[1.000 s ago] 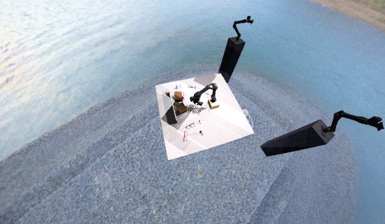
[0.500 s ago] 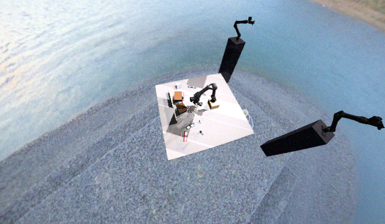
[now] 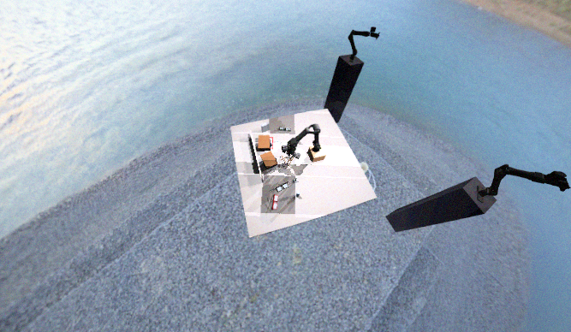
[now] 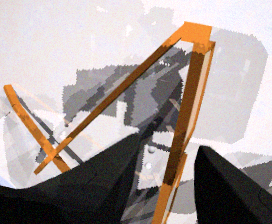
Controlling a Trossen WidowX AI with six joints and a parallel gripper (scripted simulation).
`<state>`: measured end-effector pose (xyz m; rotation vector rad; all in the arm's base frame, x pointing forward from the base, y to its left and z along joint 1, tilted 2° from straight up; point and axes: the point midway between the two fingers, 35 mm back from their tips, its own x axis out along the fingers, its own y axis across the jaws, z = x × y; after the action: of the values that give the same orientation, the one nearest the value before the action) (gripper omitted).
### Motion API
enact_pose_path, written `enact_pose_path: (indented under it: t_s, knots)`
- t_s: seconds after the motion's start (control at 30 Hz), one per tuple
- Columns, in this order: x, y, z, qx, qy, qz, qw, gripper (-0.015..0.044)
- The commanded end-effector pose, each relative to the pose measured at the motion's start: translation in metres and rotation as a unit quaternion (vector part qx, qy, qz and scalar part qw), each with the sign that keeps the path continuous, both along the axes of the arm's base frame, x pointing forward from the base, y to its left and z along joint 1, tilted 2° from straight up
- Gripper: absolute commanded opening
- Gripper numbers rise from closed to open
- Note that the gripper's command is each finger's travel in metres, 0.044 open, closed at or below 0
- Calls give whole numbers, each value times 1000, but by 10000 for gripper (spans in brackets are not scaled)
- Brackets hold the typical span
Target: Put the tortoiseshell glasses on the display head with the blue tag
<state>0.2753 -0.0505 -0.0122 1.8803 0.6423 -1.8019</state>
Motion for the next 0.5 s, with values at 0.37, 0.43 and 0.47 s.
enact_pose_path:
  t_s: [0.37,0.43,0.47]
  knots:
    - [-5,4,-27,1,7,-3,1000,120]
    - [-6,4,-29,1,7,-3,1000,120]
    - [-6,5,-30,1,7,-3,1000,120]
